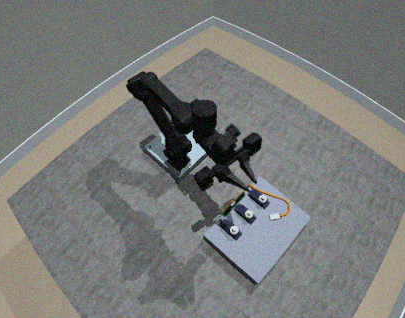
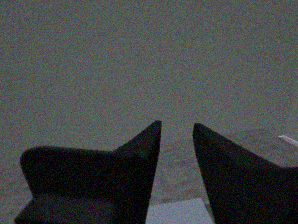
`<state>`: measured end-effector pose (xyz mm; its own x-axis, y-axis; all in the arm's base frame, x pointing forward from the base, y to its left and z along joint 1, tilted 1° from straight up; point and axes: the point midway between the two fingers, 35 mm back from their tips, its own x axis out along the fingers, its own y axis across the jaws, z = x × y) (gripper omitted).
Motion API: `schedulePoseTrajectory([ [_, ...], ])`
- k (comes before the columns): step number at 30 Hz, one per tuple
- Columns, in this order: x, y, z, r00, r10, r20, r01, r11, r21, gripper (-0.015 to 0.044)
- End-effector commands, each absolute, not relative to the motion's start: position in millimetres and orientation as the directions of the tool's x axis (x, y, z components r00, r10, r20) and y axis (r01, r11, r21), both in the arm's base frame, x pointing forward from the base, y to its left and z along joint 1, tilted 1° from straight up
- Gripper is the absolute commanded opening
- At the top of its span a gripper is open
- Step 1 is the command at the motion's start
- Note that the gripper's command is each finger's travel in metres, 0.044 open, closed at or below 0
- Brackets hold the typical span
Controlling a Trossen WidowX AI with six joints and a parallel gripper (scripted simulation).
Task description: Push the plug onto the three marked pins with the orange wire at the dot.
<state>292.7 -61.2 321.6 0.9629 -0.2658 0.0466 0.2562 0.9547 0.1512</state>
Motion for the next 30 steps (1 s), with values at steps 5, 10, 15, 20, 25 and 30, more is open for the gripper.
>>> schedulePoseTrajectory([
  [5,310.9,-12.5,329.3,0.996,-0.053,0.065,0.051,0.998,0.030,0.0115],
  [10,323.7,0.4,324.6,1.000,0.001,0.011,-0.002,0.996,0.087,0.0115],
  [15,339.2,2.4,314.5,0.996,0.007,-0.085,0.013,0.973,0.229,0.0115],
  [20,353.7,4.6,303.3,0.984,0.013,-0.180,0.054,0.930,0.362,0.0115],
  [25,366.9,6.9,291.0,0.962,0.019,-0.273,0.119,0.869,0.480,0.0115],
  [30,378.8,9.3,277.9,0.931,0.025,-0.364,0.205,0.791,0.577,0.0115],
])
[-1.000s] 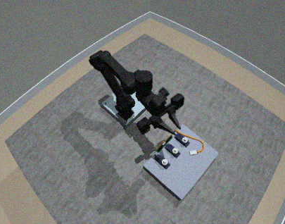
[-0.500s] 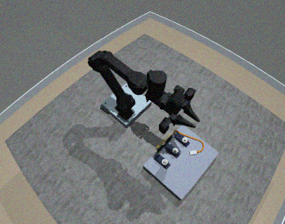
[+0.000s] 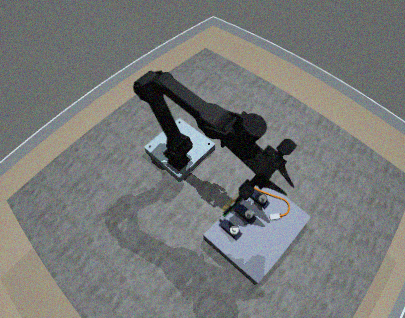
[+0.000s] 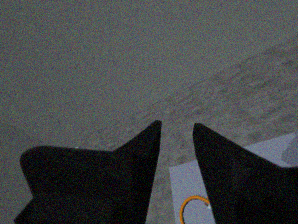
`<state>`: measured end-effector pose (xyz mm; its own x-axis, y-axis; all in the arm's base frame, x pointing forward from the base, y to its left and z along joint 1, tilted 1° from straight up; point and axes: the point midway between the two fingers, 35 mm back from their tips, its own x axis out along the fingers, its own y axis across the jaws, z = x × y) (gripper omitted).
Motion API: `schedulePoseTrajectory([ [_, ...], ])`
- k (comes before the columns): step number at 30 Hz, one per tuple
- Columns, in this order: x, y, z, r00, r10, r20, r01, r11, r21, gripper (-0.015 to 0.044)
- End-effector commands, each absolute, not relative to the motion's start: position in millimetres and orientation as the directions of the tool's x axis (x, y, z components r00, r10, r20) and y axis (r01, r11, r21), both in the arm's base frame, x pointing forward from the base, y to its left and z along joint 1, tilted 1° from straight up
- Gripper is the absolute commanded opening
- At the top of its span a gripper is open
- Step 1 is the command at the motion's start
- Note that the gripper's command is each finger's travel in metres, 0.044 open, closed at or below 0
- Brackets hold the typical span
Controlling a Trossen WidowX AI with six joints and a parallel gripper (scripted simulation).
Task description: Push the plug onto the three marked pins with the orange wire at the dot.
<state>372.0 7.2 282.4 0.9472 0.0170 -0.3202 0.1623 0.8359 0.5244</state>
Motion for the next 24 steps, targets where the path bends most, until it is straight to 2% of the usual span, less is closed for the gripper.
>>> schedulePoseTrajectory([
  [1,381.1,9.8,275.2,0.924,0.026,-0.382,0.224,0.773,0.593,0.0115],
  [12,402.1,15.4,243.6,0.823,0.035,-0.567,0.460,0.545,0.701,0.0115],
  [24,417.4,21.8,206.9,0.672,0.040,-0.740,0.712,0.243,0.659,0.0115],
])
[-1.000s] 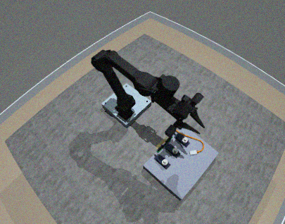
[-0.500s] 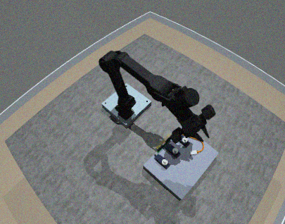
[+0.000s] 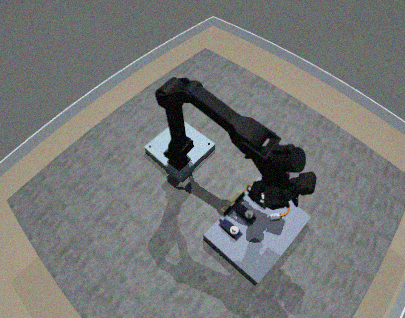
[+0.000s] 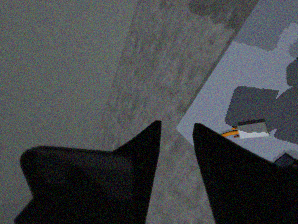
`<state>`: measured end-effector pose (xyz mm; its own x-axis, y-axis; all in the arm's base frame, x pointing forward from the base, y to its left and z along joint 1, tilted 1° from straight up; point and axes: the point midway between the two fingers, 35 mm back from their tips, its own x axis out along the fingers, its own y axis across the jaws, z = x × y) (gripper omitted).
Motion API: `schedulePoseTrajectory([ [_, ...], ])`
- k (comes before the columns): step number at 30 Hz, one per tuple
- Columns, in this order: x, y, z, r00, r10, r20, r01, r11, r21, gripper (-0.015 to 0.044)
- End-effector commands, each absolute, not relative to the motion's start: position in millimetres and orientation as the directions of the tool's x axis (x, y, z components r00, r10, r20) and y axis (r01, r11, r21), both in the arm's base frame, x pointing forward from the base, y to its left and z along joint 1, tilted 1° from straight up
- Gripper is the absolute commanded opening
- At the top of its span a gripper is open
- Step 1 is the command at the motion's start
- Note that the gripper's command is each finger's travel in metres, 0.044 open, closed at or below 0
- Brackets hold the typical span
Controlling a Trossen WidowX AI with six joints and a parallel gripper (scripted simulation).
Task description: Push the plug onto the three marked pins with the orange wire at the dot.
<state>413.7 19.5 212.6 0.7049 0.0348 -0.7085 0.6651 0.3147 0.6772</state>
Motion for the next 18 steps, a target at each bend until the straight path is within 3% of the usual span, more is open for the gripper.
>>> schedulePoseTrajectory([
  [1,418.3,22.3,203.8,0.657,0.040,-0.753,0.730,0.216,0.649,0.0115],
  [18,425.8,31.1,151.3,0.380,0.036,-0.924,0.900,-0.247,0.360,0.0115],
])
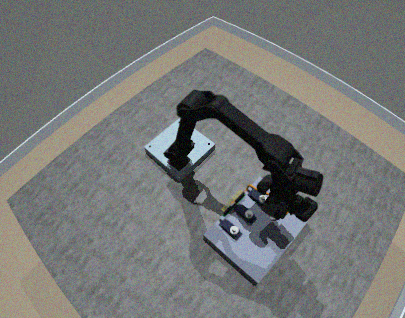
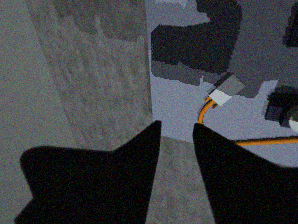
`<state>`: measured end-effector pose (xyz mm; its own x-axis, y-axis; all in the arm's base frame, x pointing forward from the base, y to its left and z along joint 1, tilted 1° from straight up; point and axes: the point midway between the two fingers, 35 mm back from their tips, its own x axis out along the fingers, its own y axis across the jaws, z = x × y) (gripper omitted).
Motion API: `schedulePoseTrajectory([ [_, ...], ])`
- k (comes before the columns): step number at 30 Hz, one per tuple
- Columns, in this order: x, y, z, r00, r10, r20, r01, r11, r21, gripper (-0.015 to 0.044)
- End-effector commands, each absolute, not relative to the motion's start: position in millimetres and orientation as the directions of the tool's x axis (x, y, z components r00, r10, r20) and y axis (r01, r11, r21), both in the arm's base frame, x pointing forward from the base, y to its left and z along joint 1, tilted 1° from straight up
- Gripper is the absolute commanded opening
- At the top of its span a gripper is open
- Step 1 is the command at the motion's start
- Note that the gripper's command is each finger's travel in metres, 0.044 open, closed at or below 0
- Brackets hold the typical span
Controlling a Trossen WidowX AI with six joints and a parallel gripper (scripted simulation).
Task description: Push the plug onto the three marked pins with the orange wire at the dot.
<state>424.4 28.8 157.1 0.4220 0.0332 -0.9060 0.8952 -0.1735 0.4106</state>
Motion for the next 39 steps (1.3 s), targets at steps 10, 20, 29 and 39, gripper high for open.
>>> schedulePoseTrajectory([
  [10,423.4,35.8,121.7,0.196,0.028,-0.980,0.851,-0.501,0.156,0.0115],
  [20,418.1,39.5,98.3,0.033,0.016,-0.999,0.725,-0.689,0.013,0.0115],
  [29,418.9,39.8,78.5,0.033,0.016,-0.999,0.725,-0.689,0.013,0.0115],
  [39,419.1,40.0,68.1,0.033,0.016,-0.999,0.725,-0.689,0.013,0.0115],
])
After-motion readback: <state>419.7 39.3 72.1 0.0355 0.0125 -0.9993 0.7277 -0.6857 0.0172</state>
